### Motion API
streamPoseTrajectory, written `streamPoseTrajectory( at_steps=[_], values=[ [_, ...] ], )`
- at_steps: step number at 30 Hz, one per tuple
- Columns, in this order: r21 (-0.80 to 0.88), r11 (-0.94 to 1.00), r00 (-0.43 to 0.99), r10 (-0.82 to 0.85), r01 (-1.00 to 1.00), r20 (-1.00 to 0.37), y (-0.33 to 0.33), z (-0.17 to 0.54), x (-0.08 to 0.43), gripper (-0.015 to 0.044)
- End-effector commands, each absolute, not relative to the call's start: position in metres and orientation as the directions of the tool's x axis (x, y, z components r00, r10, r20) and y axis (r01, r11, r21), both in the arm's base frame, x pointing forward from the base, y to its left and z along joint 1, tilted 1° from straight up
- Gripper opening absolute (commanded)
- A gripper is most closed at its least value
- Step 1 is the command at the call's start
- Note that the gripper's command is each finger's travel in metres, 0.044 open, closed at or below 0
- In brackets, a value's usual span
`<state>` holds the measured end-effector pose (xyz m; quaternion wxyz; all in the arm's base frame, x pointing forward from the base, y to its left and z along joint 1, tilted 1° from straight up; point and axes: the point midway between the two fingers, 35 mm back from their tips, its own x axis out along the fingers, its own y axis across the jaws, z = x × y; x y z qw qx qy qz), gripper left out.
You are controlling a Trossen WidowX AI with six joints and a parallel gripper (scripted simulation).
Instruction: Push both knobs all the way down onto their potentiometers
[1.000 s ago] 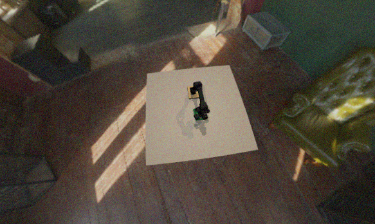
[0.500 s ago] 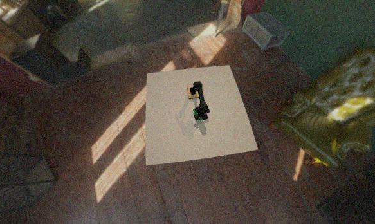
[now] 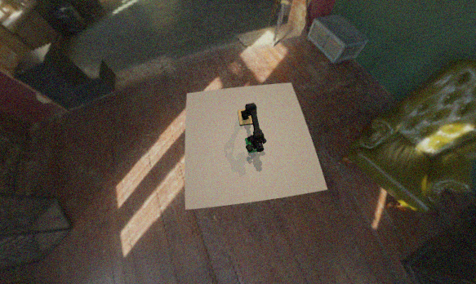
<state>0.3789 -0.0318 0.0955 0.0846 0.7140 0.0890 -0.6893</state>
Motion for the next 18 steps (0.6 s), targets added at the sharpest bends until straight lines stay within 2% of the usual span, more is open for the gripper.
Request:
streamPoseTrajectory(
  at_steps=[1,18],
  values=[
    [0.001,-0.971,0.031,0.007,0.240,-1.000,-0.0322,0.0914,0.3787,0.0000],
    [0.001,-0.971,0.031,0.007,0.240,-1.000,-0.0322,0.0881,0.3788,0.0000]
  ],
)
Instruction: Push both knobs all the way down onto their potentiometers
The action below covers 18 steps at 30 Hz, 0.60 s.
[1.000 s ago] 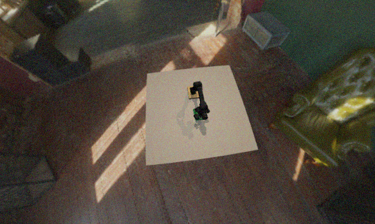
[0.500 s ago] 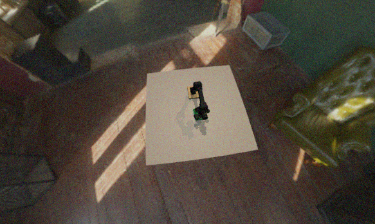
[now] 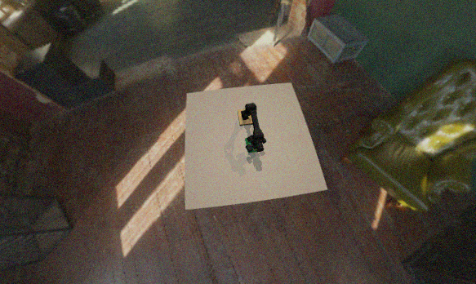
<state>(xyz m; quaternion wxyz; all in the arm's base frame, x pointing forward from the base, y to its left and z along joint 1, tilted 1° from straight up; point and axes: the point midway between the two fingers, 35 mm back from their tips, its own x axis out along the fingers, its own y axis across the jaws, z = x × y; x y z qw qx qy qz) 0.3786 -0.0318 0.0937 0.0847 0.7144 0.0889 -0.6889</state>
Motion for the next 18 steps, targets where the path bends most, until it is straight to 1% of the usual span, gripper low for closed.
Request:
streamPoseTrajectory(
  at_steps=[1,18],
  values=[
    [0.001,-0.971,0.031,0.007,0.240,-1.000,-0.0322,0.0881,0.3788,0.0000],
    [0.001,-0.971,0.031,0.007,0.240,-1.000,-0.0322,0.0848,0.3789,0.0000]
  ],
)
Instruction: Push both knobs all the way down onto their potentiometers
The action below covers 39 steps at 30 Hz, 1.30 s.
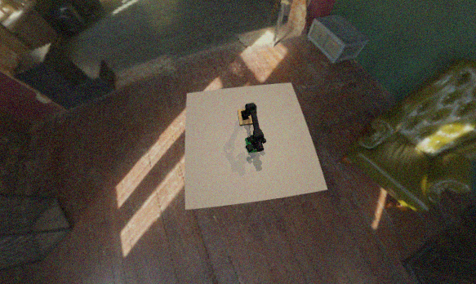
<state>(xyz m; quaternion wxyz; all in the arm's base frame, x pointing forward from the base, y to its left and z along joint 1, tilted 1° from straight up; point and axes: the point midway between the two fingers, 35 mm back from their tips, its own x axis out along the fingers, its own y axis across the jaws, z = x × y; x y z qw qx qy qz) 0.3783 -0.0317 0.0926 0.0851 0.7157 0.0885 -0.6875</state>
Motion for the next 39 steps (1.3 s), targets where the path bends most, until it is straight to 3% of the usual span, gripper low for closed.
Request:
streamPoseTrajectory(
  at_steps=[1,39],
  values=[
    [0.001,-0.971,0.031,0.007,0.240,-1.000,-0.0322,0.0845,0.3789,0.0000],
    [0.001,-0.971,0.031,0.007,0.240,-1.000,-0.0321,0.0749,0.3792,0.0000]
  ],
)
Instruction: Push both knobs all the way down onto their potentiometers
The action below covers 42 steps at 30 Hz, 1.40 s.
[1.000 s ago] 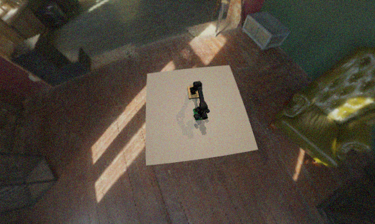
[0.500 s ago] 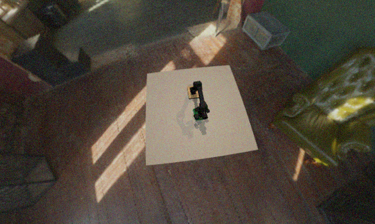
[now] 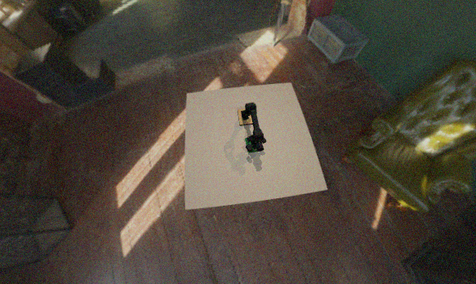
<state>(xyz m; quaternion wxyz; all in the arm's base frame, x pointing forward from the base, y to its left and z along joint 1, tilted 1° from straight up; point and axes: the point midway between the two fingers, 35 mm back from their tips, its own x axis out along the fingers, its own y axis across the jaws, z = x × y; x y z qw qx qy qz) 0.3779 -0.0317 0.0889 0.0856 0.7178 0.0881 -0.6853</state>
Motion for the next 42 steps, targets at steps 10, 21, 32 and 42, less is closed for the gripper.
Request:
streamPoseTrajectory(
  at_steps=[10,21,32,42],
  values=[
    [0.001,-0.971,0.031,0.007,0.240,-1.000,-0.0321,0.0731,0.3792,0.0000],
    [0.001,-0.971,0.031,0.007,0.240,-1.000,-0.0321,0.0723,0.3792,0.0000],
    [0.001,-0.971,0.031,0.007,0.240,-1.000,-0.0321,0.0715,0.3793,0.0000],
    [0.001,-0.971,0.031,0.007,0.240,-1.000,-0.0321,0.0707,0.3793,0.0000]
  ],
)
